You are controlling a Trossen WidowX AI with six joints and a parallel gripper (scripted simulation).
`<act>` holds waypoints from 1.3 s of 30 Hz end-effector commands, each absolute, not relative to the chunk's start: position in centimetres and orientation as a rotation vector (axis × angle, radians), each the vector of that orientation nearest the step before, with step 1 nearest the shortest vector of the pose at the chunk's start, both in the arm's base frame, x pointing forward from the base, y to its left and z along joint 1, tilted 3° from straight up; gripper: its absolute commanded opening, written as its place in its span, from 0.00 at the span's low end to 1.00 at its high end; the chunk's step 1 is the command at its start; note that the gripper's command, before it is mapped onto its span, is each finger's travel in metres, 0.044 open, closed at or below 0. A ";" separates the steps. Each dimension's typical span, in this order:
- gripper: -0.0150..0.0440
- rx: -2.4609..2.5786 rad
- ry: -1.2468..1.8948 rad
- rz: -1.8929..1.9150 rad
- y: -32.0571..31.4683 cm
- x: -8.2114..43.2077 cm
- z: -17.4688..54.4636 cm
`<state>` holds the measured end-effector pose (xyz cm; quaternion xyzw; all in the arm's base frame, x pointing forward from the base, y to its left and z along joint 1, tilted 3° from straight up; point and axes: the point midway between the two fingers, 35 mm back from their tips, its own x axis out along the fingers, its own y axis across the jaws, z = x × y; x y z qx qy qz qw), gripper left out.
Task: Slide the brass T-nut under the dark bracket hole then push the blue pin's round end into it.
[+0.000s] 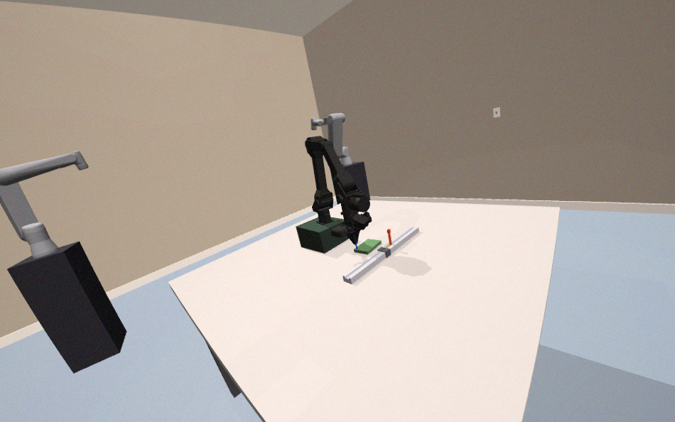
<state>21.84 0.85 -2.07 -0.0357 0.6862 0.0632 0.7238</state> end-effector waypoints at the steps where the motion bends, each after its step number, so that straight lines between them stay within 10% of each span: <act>1: 0.00 -0.077 1.509 0.142 0.8 21.9 -1.5; 39: 0.00 -0.099 1.521 0.162 1.2 24.4 4.6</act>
